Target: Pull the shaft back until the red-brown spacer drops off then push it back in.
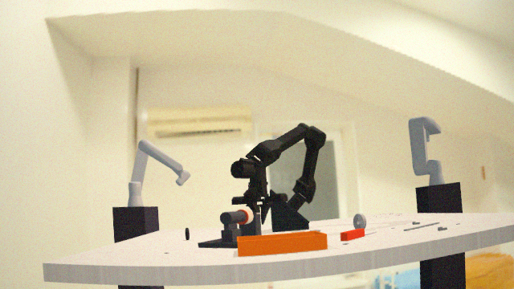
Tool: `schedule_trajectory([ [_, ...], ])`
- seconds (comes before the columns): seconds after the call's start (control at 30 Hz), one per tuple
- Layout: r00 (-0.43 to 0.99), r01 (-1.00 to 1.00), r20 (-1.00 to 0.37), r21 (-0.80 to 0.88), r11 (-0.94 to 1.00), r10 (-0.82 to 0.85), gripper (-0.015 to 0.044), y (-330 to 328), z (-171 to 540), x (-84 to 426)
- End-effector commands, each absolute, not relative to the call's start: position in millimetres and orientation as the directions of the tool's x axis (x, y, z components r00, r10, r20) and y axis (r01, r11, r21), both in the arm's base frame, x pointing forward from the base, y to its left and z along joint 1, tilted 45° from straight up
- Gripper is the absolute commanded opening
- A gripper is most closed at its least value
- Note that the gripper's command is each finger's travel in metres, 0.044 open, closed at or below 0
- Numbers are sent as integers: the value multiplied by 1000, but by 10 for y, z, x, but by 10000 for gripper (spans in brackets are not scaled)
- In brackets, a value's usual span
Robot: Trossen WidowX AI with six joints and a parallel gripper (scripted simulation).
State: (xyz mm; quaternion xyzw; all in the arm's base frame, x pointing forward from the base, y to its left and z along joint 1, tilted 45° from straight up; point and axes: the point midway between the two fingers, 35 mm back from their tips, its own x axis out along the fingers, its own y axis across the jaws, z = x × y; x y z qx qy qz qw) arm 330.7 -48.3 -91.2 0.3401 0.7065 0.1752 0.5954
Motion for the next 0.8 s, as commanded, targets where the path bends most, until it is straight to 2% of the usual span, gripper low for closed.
schedule_trajectory([
  [0.0, -62, 269, -721, 653, 708, 690, 0, -480, -902, 3293],
  [0.77, -63, 269, -721, 653, 708, 690, 0, -477, -898, 3274],
])
